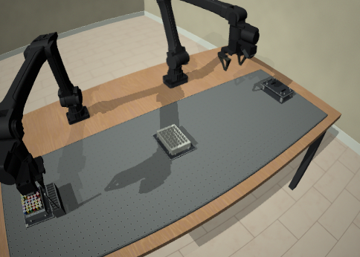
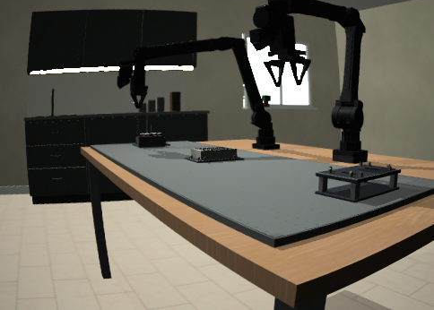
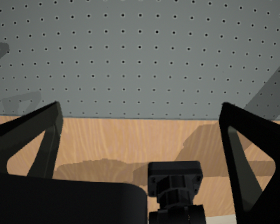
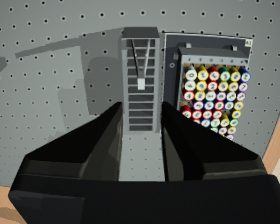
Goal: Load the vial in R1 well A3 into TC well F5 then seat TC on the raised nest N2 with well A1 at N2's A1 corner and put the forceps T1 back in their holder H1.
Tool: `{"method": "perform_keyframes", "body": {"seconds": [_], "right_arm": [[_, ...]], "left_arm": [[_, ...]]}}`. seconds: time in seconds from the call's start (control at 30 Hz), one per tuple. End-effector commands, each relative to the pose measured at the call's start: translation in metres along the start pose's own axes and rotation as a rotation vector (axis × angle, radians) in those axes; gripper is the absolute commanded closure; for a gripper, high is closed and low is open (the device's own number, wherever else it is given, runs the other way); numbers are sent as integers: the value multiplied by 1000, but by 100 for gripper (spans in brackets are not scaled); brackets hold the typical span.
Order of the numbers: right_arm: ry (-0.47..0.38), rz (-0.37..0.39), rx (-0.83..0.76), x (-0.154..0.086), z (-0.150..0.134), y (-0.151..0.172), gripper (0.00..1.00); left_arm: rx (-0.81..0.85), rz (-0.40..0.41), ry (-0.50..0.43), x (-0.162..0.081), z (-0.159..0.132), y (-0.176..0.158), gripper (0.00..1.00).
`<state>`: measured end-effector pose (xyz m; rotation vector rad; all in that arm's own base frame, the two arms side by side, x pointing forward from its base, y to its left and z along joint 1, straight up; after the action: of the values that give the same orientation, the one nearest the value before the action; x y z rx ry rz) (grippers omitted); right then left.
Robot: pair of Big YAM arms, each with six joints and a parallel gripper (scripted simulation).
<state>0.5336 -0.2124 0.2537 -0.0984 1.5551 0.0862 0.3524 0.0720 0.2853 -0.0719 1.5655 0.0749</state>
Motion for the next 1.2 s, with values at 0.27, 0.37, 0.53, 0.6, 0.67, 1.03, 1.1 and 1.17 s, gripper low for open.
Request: {"method": "perform_keyframes", "body": {"seconds": [0.27, 0.37, 0.53, 0.6, 0.67, 1.03, 1.1, 1.17], "right_arm": [[14, 10, -5, 31, 7, -1, 76], [14, 10, -5, 36, 6, -1, 76], [14, 10, -5, 41, 6, 0, 76], [14, 10, -5, 44, 6, 0, 76], [14, 10, -5, 47, 6, 0, 76], [14, 11, -5, 62, 6, 2, 76], [14, 11, -5, 66, 6, 2, 76], [14, 11, -5, 69, 6, 2, 76]], "left_arm": [[15, 2, -32, -14, 6, -1, 0], [15, 2, -32, -14, 6, -1, 0], [15, 2, -32, -14, 6, -1, 0], [15, 2, -32, -14, 6, -1, 0], [15, 2, -32, -14, 6, -1, 0], [15, 2, -32, -14, 6, -1, 0], [15, 2, -32, -14, 6, -1, 0], [15, 2, -32, -14, 6, -1, 0]]}}
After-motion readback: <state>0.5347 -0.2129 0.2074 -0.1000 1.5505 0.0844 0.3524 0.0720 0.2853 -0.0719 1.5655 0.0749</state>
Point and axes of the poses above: on each arm, the point where the finger pads meet when closed, its own x axis out along the fingers, its own y axis across the jaws, z = x × y, the point moved 6 cm from there along -x, back along the fingers, and after that the axes turned 6 degrees about -x, right-handed, at the moved point
